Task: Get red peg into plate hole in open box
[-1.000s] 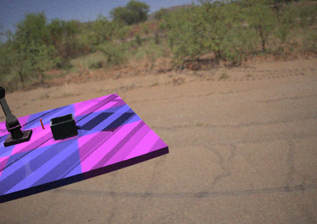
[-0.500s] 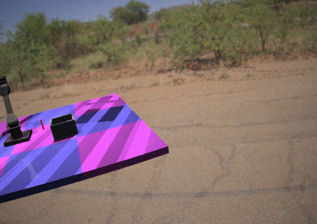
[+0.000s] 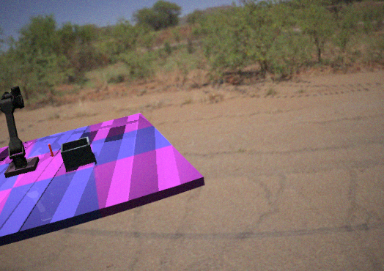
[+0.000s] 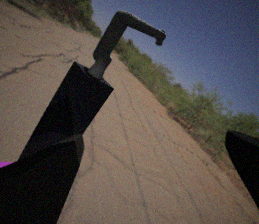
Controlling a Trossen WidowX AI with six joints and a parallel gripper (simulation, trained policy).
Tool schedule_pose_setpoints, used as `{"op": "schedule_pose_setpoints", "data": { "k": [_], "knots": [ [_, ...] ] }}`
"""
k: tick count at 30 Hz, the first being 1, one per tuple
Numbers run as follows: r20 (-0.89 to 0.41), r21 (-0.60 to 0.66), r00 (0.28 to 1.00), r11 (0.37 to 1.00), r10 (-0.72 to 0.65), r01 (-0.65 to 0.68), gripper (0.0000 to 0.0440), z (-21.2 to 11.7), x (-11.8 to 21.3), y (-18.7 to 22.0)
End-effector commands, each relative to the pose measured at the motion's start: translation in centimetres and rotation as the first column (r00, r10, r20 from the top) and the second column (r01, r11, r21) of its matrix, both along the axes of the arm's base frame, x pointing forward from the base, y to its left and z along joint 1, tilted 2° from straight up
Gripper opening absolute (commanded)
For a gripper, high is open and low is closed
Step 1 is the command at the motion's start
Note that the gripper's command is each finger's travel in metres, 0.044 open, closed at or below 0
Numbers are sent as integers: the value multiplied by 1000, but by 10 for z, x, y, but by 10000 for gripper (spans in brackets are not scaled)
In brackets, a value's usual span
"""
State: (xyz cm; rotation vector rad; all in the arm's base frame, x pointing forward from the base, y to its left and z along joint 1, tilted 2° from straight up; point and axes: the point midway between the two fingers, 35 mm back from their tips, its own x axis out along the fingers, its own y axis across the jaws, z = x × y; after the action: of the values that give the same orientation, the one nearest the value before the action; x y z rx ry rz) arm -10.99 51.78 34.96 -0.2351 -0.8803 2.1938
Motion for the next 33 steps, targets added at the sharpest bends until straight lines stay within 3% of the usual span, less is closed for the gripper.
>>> {"op": "schedule_pose_setpoints", "data": {
  "k": [1,9,17,25,33],
  "knots": [
    [-55,-113,994,990,-92,85,440,-6,35,0],
    [-150,-295,946,926,-288,236,440,-6,103,-11],
    [-226,-456,840,816,-493,356,440,-6,169,-33],
    [-279,-594,676,676,-682,436,440,-5,229,-67],
    [-305,-716,465,523,-831,464,440,-9,277,-109]
  ]
}}
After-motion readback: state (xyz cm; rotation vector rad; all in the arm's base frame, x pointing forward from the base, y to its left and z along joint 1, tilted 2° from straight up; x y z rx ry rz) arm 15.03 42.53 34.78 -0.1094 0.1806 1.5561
